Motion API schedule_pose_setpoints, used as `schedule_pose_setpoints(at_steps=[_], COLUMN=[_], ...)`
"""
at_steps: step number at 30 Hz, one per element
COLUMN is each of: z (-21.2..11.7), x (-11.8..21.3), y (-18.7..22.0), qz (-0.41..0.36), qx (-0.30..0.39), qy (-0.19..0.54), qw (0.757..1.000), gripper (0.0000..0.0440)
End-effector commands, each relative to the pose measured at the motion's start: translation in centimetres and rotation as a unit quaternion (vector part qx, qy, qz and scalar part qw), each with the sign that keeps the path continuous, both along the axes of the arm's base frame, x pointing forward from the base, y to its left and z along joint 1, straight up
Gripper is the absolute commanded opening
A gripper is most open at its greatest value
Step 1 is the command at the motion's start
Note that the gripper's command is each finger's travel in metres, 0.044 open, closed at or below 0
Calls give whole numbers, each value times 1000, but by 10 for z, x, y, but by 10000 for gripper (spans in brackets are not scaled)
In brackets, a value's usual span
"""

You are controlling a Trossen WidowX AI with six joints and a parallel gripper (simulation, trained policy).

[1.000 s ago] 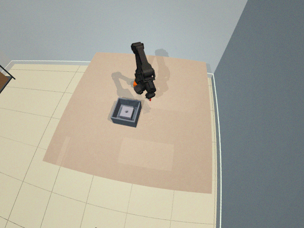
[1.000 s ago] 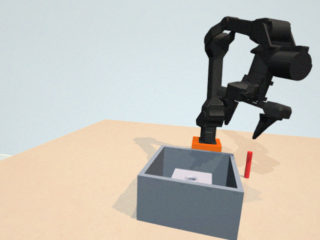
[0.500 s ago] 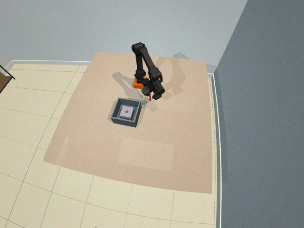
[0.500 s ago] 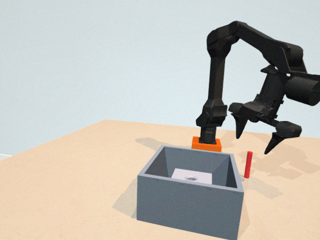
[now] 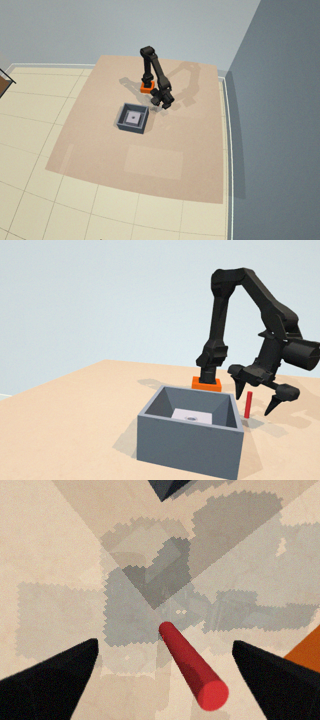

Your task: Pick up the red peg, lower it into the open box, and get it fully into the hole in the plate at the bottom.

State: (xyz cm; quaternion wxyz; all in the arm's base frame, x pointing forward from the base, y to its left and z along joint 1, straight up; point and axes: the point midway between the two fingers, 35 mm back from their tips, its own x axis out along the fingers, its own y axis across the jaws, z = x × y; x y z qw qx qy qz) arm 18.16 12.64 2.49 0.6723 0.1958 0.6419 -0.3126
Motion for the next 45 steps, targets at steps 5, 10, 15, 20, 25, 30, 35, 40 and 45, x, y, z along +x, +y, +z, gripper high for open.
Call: schedule_pose_setpoints(at_steps=[5, 10, 15, 20, 25, 30, 35, 40, 45], z=[-22, -28, -30, -21, -1, 21, 45, 68, 83], x=[-5, -7, -8, 3, 12, 22, 34, 48, 62], y=[-4, -6, -8, -9, -13, -17, -23, -31, -44], qz=[11, 7, 4, 9, 14, 16, 9, -9, -36], qx=[-4, -7, -16, -24, -32, -40, -45, -49, -55], qy=[11, 23, 35, 19, 0, -20, -42, -66, -84], qw=[1000, 1000, 999, 999, 999, 999, 998, 997, 994], gripper=[295, 164, 36, 0, 0, 0, 0, 0, 0])
